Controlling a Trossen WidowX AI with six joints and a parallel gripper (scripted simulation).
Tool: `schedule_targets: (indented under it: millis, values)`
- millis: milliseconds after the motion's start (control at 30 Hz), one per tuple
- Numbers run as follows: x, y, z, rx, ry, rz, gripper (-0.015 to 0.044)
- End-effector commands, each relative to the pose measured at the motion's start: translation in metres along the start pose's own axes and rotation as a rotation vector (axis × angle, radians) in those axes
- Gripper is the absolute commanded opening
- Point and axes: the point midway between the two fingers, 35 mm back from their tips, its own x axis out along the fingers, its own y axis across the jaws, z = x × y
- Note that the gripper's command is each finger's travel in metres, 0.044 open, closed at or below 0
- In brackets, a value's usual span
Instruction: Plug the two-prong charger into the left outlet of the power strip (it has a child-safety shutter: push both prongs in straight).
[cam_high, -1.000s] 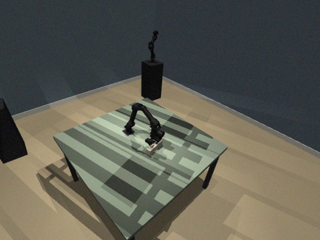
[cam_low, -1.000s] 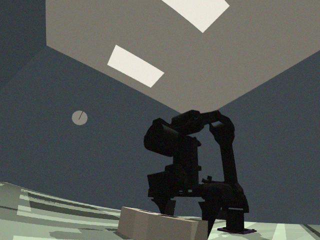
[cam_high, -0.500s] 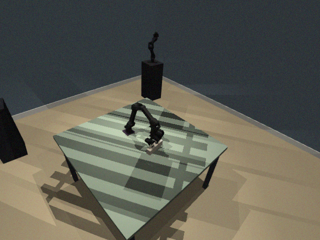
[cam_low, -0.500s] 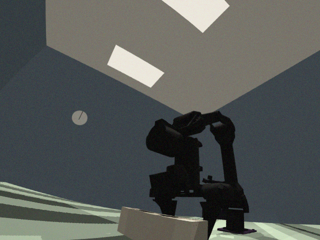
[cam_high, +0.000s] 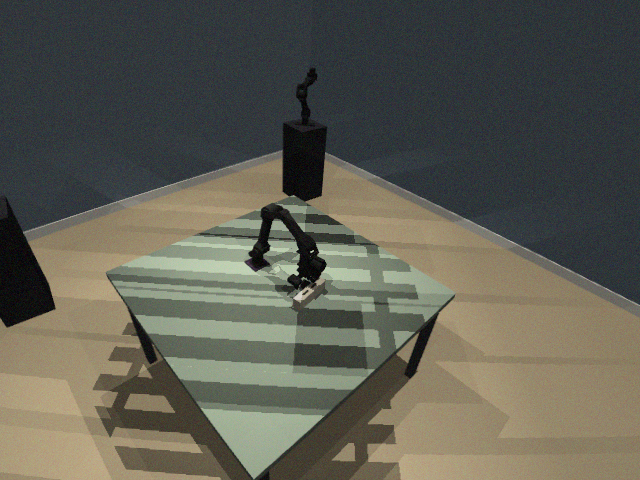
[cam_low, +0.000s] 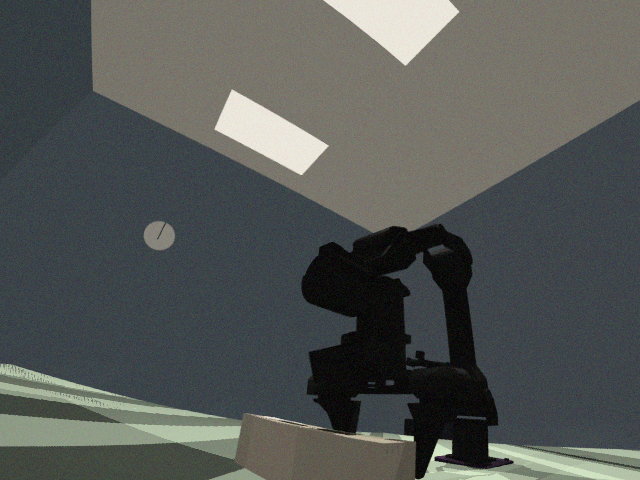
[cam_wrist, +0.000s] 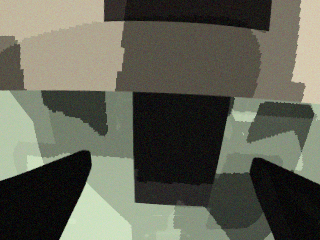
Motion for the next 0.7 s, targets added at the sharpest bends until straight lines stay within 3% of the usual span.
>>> schedule_targets:
  millis: [0,667]
  values:
    - [0.001,0.000,-0.006,0.002,0.004,-0.001,0.0440]
    - [0.003,0.000,-0.030,0.002,0.006,-0.001,0.0440]
